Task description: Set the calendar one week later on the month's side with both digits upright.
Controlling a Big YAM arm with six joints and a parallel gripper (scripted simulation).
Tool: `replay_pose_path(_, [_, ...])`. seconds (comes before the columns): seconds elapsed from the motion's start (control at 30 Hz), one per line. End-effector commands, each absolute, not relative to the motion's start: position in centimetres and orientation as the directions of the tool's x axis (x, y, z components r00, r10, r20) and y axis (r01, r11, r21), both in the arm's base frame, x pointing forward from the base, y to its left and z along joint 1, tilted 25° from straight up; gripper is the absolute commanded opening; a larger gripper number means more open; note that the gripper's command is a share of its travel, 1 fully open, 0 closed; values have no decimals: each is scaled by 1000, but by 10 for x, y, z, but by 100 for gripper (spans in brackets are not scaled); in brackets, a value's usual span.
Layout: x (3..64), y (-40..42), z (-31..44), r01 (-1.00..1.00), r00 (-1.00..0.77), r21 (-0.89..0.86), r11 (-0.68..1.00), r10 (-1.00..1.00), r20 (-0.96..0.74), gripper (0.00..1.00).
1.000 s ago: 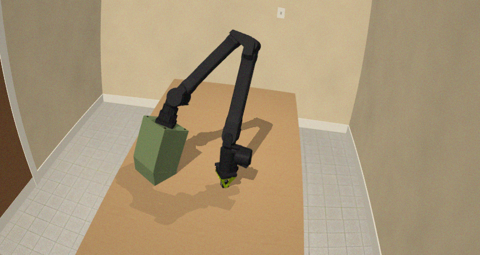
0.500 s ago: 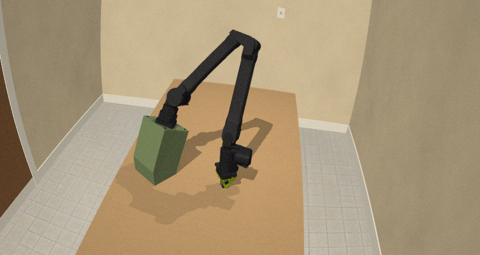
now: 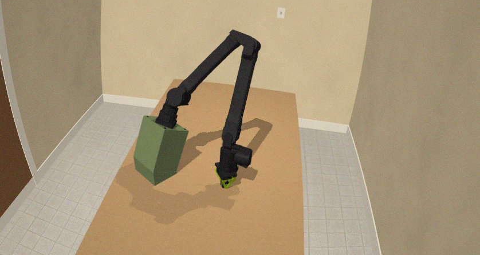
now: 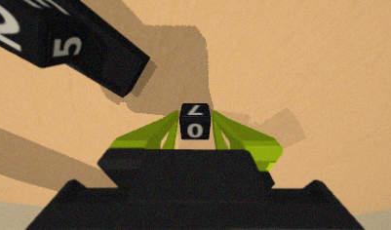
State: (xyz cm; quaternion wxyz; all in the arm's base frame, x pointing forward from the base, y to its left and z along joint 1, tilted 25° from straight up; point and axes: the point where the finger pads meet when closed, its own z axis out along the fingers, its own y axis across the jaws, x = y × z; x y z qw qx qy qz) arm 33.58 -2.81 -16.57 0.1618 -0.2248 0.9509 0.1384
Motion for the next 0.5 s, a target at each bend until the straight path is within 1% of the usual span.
replay_pose_path(0.0, [340, -25, -168, -478, -843, 187, 858, -388, -373, 44])
replay_pose_path(0.47, [330, -45, -129, -470, -843, 181, 864, -379, -381, 44])
